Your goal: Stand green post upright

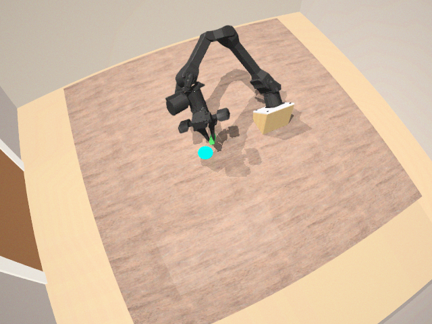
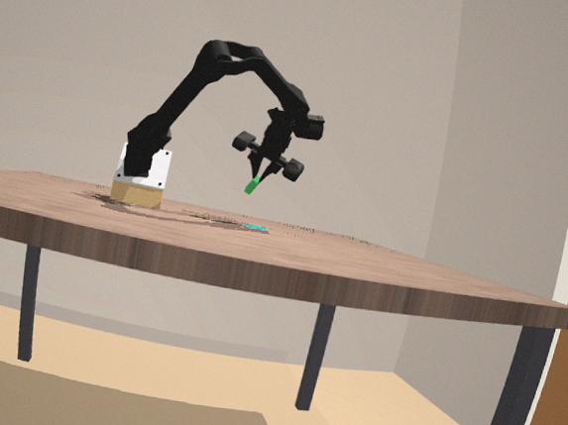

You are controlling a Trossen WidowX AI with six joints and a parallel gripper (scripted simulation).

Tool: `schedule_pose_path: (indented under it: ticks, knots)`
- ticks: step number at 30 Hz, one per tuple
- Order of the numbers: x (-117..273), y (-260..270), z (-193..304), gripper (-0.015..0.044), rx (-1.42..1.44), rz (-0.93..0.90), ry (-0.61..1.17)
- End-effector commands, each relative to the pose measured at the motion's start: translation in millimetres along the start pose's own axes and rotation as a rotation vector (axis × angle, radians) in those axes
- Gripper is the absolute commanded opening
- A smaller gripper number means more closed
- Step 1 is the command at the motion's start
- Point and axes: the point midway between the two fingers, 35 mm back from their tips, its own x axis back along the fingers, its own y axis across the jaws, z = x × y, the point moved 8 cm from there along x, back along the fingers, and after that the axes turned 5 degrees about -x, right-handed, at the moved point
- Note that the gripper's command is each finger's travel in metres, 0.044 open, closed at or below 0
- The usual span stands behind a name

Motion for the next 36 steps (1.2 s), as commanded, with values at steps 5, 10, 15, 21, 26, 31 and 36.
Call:
schedule_pose_path:
  ticks: [5,10,15,21,26,31,36]
  knots:
    - [-1.9,-0.8,5.8,0.0023,0.009,-0.020,-0.053]
    - [-2.0,-1.7,8.7,0.0023,0.014,-0.028,-0.090]
    - [-2.1,-2.6,11.7,0.0023,0.019,-0.034,-0.127]
    - [-2.2,-3.6,15.3,0.0023,0.026,-0.040,-0.171]
    - [-2.1,-4.4,18.3,0.0023,0.032,-0.043,-0.208]
    - [-2.0,-5.1,21.3,0.0023,0.039,-0.045,-0.245]
    - [-1.8,-5.8,24.3,0.0023,0.047,-0.046,-0.283]
